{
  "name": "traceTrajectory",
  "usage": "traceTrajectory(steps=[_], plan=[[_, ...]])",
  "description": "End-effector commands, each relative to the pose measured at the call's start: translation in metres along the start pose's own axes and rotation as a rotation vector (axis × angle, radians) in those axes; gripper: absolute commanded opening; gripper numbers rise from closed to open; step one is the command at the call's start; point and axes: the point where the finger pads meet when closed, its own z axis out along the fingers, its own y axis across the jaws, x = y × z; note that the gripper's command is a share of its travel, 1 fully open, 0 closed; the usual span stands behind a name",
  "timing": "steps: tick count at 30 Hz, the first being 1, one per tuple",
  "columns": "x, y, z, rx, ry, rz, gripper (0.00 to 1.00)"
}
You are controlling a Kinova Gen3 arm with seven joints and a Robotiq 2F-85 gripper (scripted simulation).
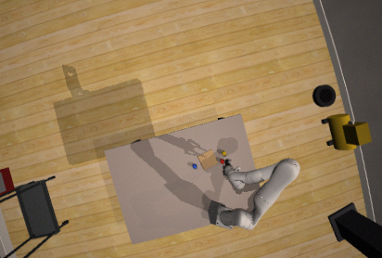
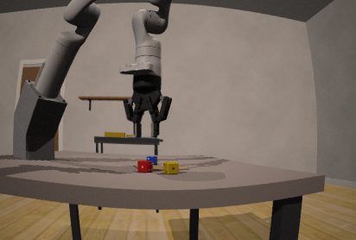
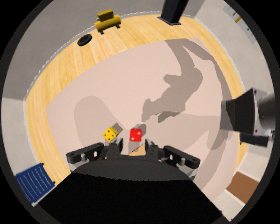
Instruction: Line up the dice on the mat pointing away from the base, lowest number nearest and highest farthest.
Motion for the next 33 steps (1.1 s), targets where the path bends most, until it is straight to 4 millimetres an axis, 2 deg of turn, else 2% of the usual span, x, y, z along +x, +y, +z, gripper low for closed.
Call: traceTrajectory(steps=[1, 19, 33], plan=[[0.002, 0.003, 0.000, -0.004, 0.003, -0.012, 0.46], [0.002, 0.002, 0.012, -0.002, 0.003, -0.008, 0.46], [0.001, 0.002, 0.034, -0.002, 0.003, -0.008, 0.46]])
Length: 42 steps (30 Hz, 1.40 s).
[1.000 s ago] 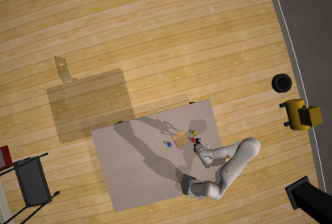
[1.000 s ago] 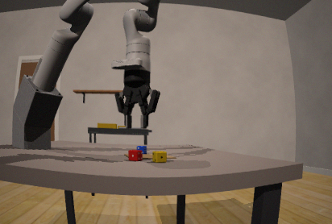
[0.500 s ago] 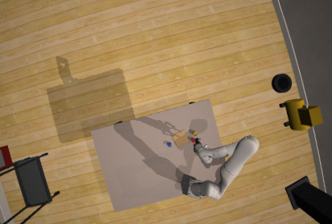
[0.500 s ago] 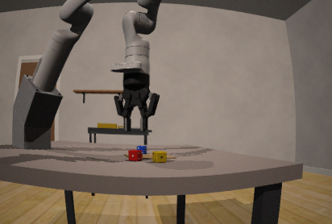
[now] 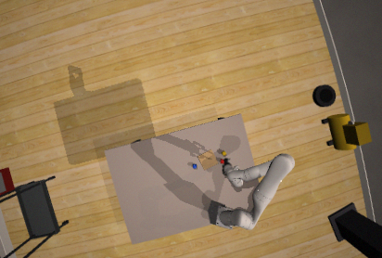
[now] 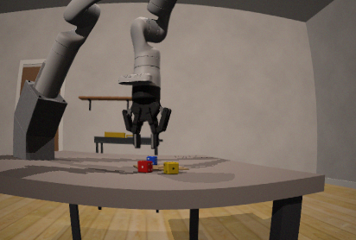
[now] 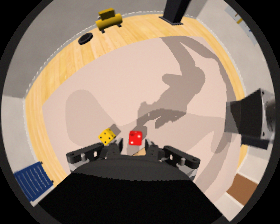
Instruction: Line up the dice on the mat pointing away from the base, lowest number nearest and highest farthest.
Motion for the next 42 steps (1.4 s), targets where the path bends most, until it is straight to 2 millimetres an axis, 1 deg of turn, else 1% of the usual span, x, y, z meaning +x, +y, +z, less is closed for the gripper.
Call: traceTrajectory(steps=[1, 18, 42], plan=[[0.000, 0.001, 0.008, -0.004, 0.002, 0.009, 0.46], [0.000, 0.002, 0.023, -0.004, 0.002, 0.009, 0.46], [0.000, 0.002, 0.024, -0.004, 0.002, 0.009, 0.46]])
